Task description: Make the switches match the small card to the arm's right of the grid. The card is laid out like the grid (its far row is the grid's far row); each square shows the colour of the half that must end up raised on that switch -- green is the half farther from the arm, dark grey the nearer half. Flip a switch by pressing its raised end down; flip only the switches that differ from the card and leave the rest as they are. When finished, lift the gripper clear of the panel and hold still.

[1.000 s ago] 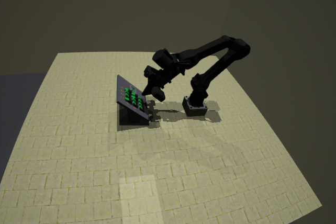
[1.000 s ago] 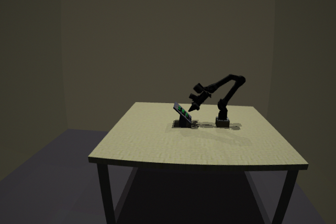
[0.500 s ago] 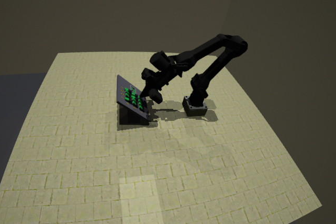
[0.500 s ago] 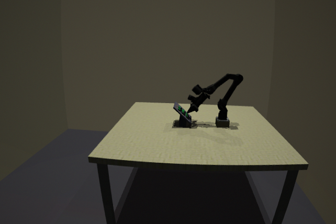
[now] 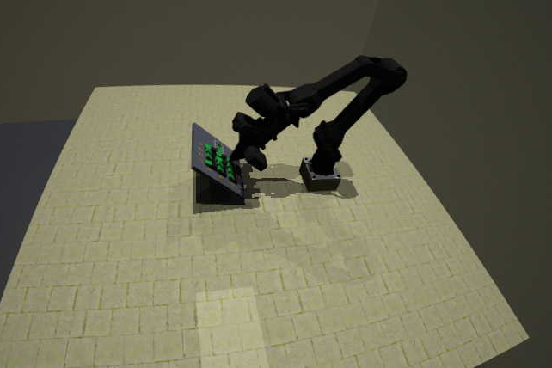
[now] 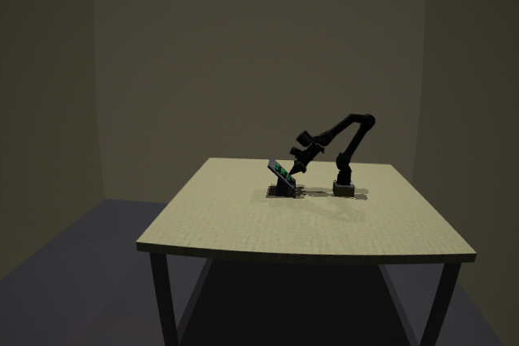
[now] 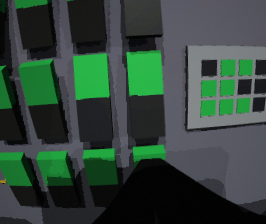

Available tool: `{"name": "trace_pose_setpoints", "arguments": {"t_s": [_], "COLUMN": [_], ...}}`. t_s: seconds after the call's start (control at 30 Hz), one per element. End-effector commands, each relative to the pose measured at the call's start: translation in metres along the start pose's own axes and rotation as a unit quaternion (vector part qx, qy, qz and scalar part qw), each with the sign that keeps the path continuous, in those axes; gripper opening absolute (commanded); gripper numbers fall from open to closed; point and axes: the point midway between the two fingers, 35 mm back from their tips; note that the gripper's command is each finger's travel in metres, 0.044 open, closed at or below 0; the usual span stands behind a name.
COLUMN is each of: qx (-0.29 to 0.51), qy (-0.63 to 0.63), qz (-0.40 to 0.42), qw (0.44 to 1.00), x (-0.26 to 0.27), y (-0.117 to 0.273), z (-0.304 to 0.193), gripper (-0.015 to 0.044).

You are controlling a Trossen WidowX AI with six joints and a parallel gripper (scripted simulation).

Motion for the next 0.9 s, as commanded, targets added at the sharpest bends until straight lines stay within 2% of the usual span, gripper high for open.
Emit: {"name": "trace_pose_setpoints", "arguments": {"t_s": [0.0,0.87], "qx": [0.001,0.001], "qy": [0.002,0.002], "qz": [0.000,0.000], "qw": [1.000,1.000], "x": [0.0000,0.0000], "y": [-0.0004,-0.0039], "z": [-0.0006,-0.0005], "gripper": [0.0000,0.0000]}}
Point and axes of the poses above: the point midway between the two fingers, 35 mm back from their tips, its own y axis back along the fingers, its own x axis across the jaws, z = x × y, and after that the axes turned 8 degrees about -y, right-handed
